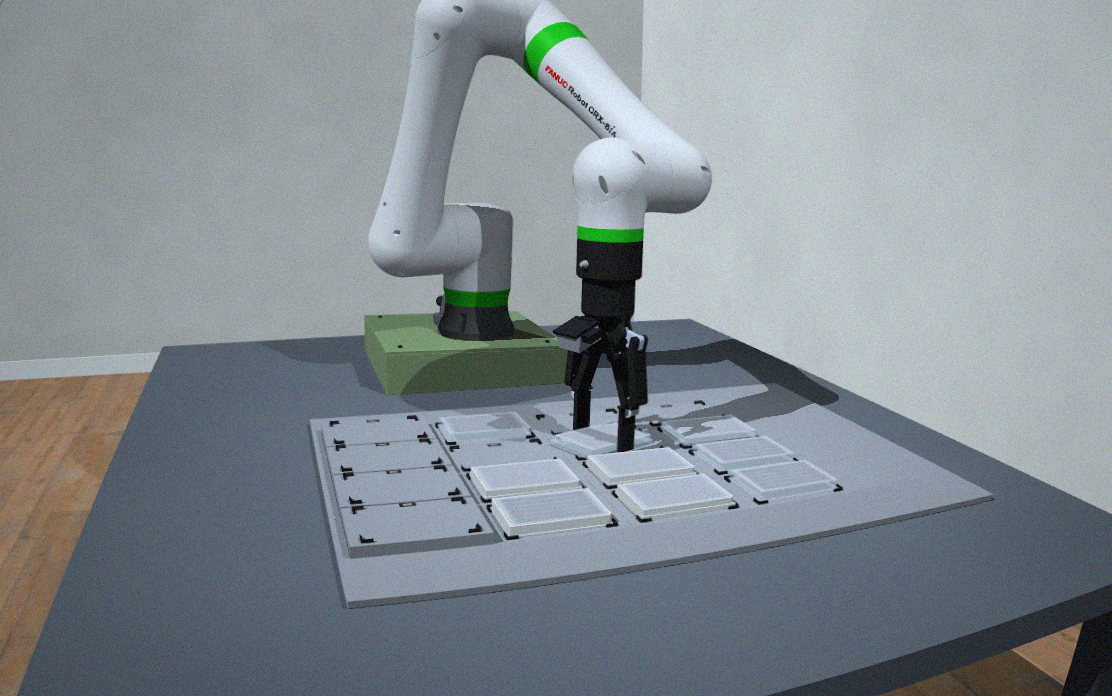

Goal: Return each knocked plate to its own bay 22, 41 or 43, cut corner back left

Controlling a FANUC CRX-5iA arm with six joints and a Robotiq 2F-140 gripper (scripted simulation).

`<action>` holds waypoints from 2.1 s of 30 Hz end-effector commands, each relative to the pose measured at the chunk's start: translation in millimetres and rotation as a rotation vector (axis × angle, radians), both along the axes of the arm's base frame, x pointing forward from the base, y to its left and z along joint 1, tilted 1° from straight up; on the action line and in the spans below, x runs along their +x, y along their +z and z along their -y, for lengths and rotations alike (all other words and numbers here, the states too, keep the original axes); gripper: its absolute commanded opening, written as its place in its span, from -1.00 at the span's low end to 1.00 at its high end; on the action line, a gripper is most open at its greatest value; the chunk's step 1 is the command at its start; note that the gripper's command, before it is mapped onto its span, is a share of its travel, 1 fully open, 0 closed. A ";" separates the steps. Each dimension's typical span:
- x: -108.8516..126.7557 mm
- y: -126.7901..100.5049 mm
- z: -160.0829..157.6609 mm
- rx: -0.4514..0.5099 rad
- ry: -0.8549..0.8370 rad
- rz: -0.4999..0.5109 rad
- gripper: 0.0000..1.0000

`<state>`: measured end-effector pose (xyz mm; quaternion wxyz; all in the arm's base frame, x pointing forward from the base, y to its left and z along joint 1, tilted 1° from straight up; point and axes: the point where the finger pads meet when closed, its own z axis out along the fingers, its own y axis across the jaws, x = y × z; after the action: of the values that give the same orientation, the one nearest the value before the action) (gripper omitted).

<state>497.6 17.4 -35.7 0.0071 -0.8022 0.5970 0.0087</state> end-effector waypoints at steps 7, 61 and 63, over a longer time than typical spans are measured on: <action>0.6 1.0 0.0 0.000 0.000 0.001 0.20; 0.5 1.0 0.0 0.000 0.000 0.001 -0.80; 0.5 1.0 0.0 0.000 0.000 0.001 -0.80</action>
<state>497.6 17.4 -35.3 0.0071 -0.8022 0.5970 0.0087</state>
